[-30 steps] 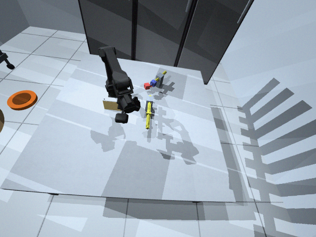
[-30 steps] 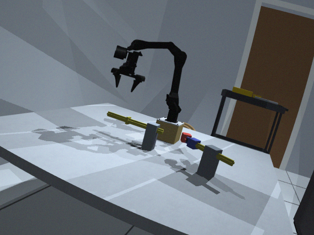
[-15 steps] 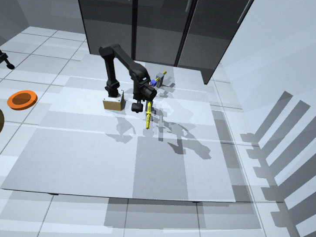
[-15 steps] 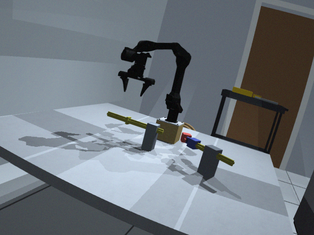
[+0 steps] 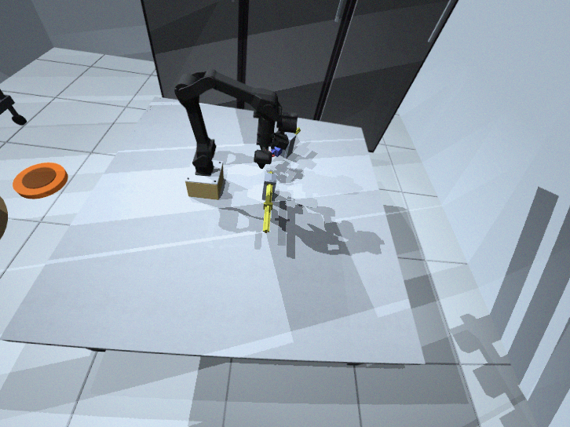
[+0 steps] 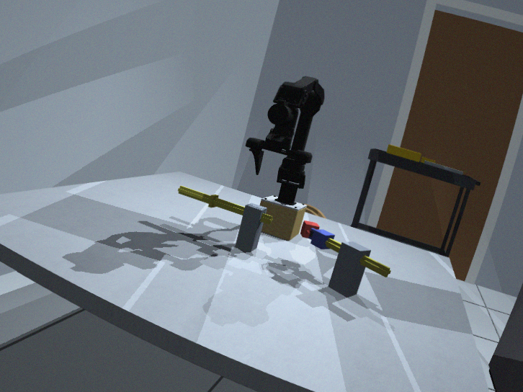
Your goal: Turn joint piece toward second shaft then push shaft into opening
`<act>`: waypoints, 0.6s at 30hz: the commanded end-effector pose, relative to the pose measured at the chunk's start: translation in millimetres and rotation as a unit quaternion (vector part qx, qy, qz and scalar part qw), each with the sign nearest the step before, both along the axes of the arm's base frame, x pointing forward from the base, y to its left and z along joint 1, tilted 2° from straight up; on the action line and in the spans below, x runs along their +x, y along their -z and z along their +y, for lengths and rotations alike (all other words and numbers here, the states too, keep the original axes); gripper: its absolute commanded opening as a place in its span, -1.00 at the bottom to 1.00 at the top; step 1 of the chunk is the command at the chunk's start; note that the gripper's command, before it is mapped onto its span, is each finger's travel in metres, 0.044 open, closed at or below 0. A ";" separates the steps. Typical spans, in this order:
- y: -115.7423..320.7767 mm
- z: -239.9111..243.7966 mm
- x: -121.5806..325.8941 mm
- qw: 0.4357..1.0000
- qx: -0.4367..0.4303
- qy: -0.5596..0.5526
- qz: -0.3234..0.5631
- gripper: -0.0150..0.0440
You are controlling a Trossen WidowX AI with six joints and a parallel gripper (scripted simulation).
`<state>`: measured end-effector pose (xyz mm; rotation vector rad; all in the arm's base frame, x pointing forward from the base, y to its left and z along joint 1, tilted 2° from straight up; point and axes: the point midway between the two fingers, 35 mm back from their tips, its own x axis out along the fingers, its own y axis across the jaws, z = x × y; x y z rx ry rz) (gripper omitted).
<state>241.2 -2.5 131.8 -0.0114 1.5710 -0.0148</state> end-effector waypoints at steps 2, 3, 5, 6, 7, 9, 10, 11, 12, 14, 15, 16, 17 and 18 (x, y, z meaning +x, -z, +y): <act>6.0 48.1 -15.1 1.000 0.003 0.004 0.001 1.00; 7.7 58.5 -20.0 1.000 0.003 0.005 0.002 1.00; 11.0 78.1 -31.2 1.000 0.002 0.006 0.004 1.00; 12.6 87.3 -37.4 1.000 0.002 0.006 0.005 1.00; 14.3 96.1 -44.0 1.000 0.001 0.007 0.005 1.00; 17.4 110.9 -56.9 1.000 0.000 0.008 0.007 1.00; 18.2 114.6 -60.6 1.000 -0.001 0.008 0.007 1.00; 18.5 115.9 -61.8 1.000 -0.001 0.008 0.007 1.00; 18.5 115.9 -61.8 1.000 -0.001 0.008 0.007 1.00; 19.4 115.9 -61.8 1.000 -0.001 -0.002 0.007 1.00; 20.5 115.9 -61.7 1.000 -0.001 -0.014 0.008 1.00; 21.8 115.9 -61.7 1.000 -0.001 -0.029 0.009 1.00; 23.1 115.9 -61.6 0.999 -0.001 -0.043 0.009 1.00; 24.5 115.9 -61.6 0.998 -0.001 -0.058 0.010 1.00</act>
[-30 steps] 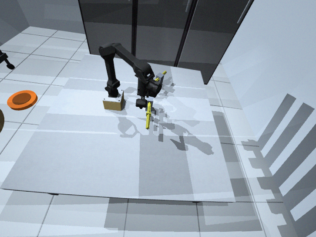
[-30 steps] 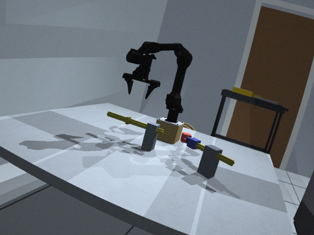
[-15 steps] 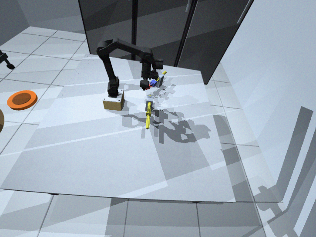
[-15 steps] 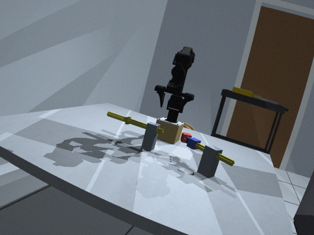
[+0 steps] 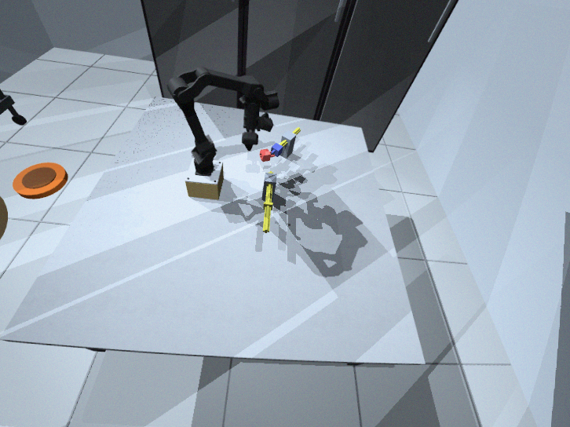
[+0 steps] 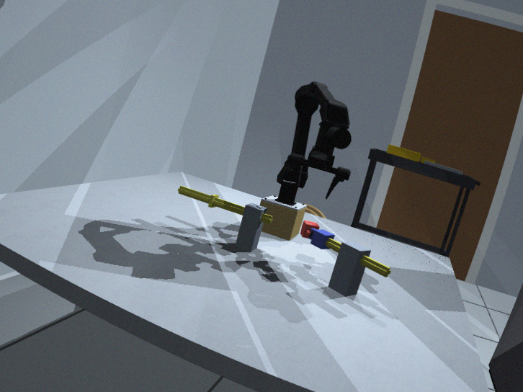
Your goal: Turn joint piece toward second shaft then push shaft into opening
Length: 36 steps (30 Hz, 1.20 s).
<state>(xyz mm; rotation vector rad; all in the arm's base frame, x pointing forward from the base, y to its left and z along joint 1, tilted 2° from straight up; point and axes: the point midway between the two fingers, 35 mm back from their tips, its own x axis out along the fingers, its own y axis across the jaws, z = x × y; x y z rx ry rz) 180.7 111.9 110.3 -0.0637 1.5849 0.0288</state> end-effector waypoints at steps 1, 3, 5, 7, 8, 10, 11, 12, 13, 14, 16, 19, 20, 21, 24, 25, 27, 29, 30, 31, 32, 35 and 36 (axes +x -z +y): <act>4.3 1.5 -1.1 0.999 0.002 -0.043 0.003 1.00; 7.0 1.4 -1.0 0.997 0.002 -0.072 0.005 1.00; 9.6 1.4 -1.0 0.995 0.002 -0.101 0.006 1.00; 12.3 1.4 -1.0 0.991 0.003 -0.131 0.007 1.00; 13.6 1.3 -1.0 0.989 0.003 -0.145 0.008 1.00; 16.0 1.3 -1.1 0.985 0.003 -0.172 0.009 1.00; 16.7 1.2 -1.1 0.984 0.003 -0.179 0.010 1.00; 16.9 1.2 -1.1 0.983 0.003 -0.182 0.010 1.00; 16.9 1.2 -1.1 0.983 0.003 -0.182 0.010 1.00; 16.9 1.2 -1.1 0.983 0.003 -0.182 0.010 1.00; 20.1 1.5 -0.8 0.983 0.003 -0.182 0.010 1.00; 34.1 2.1 0.2 0.983 0.002 -0.184 0.010 1.00; 39.0 2.3 0.3 0.983 0.002 -0.184 0.011 1.00; 44.0 2.3 0.4 0.983 0.001 -0.185 0.011 1.00; 58.4 2.3 0.6 0.983 0.001 -0.185 0.011 1.00; 63.1 2.1 0.6 0.983 0.002 -0.184 0.011 1.00; 72.5 1.7 0.2 0.983 0.002 -0.183 0.010 1.00; 81.7 1.1 -0.5 0.983 0.003 -0.183 0.010 1.00; 86.2 0.7 -1.0 0.983 0.003 -0.182 0.010 1.00; 90.7 0.3 -1.6 0.983 0.003 -0.182 0.010 1.00; 94.2 -0.1 -2.1 0.983 0.003 -0.182 0.010 1.00; 96.9 -0.2 -2.0 0.983 0.003 -0.182 0.010 1.00; 96.7 0.7 -0.3 0.983 0.003 -0.182 0.010 1.00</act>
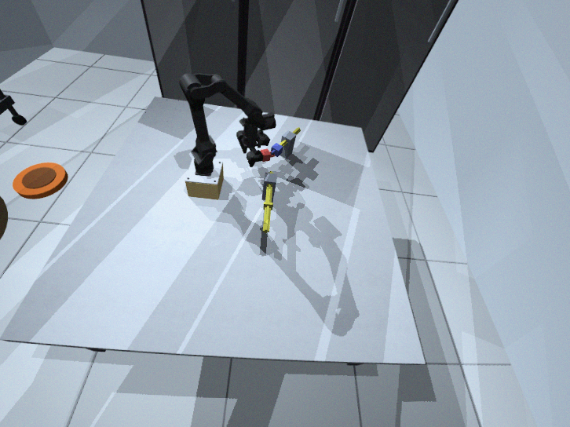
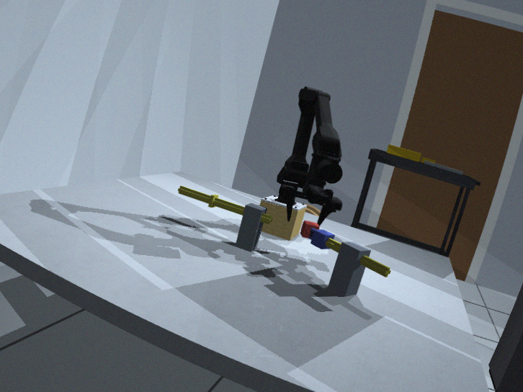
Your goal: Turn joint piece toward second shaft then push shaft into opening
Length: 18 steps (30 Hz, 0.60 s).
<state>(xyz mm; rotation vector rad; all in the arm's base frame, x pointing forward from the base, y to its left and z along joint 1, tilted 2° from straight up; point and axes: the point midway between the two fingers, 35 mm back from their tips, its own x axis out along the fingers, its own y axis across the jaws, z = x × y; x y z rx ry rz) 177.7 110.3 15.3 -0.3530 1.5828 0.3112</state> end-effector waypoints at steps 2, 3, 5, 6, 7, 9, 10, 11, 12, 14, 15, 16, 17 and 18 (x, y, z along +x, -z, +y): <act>1.1 5.4 9.0 1.000 0.005 -0.001 -0.003 1.00; 0.9 7.1 12.5 1.000 0.005 -0.001 -0.003 1.00; 0.6 10.4 19.5 1.000 0.006 -0.001 -0.003 1.00; 0.6 12.0 23.0 1.000 0.006 -0.001 -0.004 1.00; 0.6 13.6 26.6 1.000 0.006 -0.001 -0.004 1.00; 0.7 16.8 33.6 1.000 0.006 -0.001 -0.004 1.00; 0.8 18.3 37.2 1.000 0.006 -0.001 -0.004 1.00; 1.0 19.9 40.7 1.000 0.006 -0.001 -0.004 1.00; 1.3 21.4 44.2 1.000 0.006 -0.001 -0.004 1.00; 1.9 24.4 51.3 1.000 0.006 -0.001 -0.005 1.00; 2.3 25.9 54.8 1.000 0.006 -0.001 -0.005 1.00; 2.7 27.4 58.4 1.000 0.006 -0.001 -0.005 1.00; 3.1 28.6 61.3 1.000 0.006 -0.001 -0.005 1.00; 3.4 29.3 63.0 1.000 0.006 -0.001 -0.005 1.00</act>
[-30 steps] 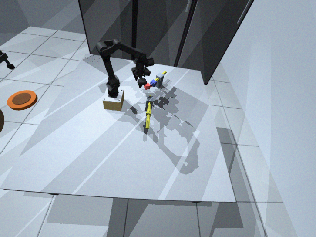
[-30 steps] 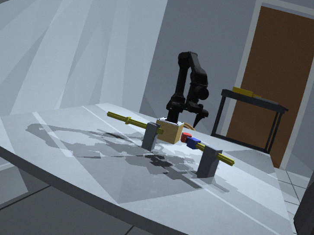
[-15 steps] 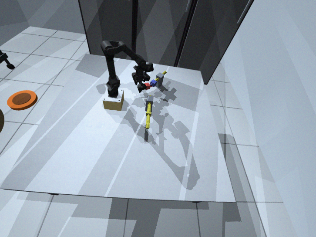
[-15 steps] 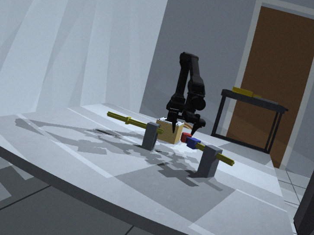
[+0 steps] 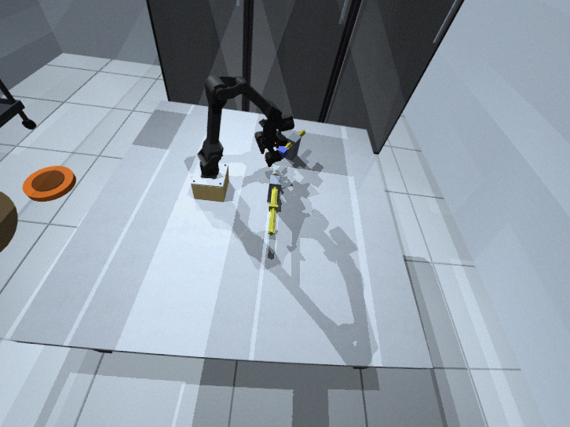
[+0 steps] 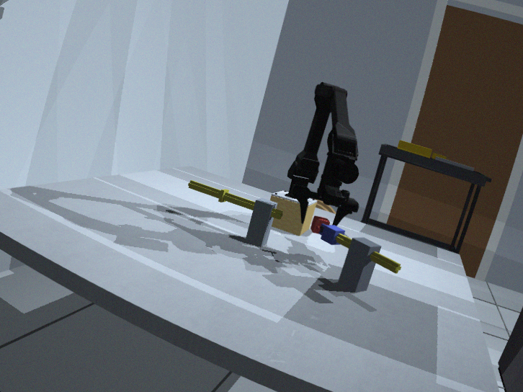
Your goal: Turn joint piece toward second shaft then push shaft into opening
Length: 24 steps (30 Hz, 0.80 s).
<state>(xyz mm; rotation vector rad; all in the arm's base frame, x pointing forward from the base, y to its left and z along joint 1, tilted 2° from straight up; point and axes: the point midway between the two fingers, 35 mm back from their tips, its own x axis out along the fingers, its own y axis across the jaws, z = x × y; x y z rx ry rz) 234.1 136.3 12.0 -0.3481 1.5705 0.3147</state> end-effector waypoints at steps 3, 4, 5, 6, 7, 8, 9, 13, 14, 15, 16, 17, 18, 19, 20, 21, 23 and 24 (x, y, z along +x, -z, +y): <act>1.3 3.5 7.3 1.000 0.002 -0.001 0.000 1.00; 2.7 3.6 7.4 1.000 0.002 -0.001 0.000 1.00; 4.3 3.6 7.5 1.000 0.002 -0.001 0.000 1.00; 6.0 3.6 7.6 1.000 0.002 -0.001 0.000 1.00; 7.6 3.7 7.6 1.000 0.002 -0.001 0.000 1.00; 9.2 3.7 7.7 1.000 0.002 -0.001 0.000 1.00; 10.9 3.7 7.7 1.000 0.002 -0.001 0.000 1.00; 17.4 3.7 7.9 1.000 0.002 -0.001 0.000 1.00; 19.0 3.7 7.9 1.000 0.002 -0.001 0.000 1.00; 20.7 3.7 7.9 1.000 0.002 -0.001 0.000 1.00; 22.3 3.7 7.9 1.000 0.002 -0.001 0.000 1.00; 23.9 3.6 7.8 1.000 0.002 -0.001 0.000 1.00; 25.5 3.6 7.8 1.000 0.002 -0.001 0.000 1.00; 27.1 3.6 7.8 1.000 0.002 -0.001 0.000 1.00; 28.4 3.5 7.7 1.000 0.002 -0.001 0.000 1.00; 29.2 3.5 7.7 1.000 0.002 -0.001 0.000 1.00; 29.5 3.5 7.7 1.000 0.002 -0.001 0.000 0.91; 29.5 3.5 7.7 1.000 0.002 -0.001 0.000 0.82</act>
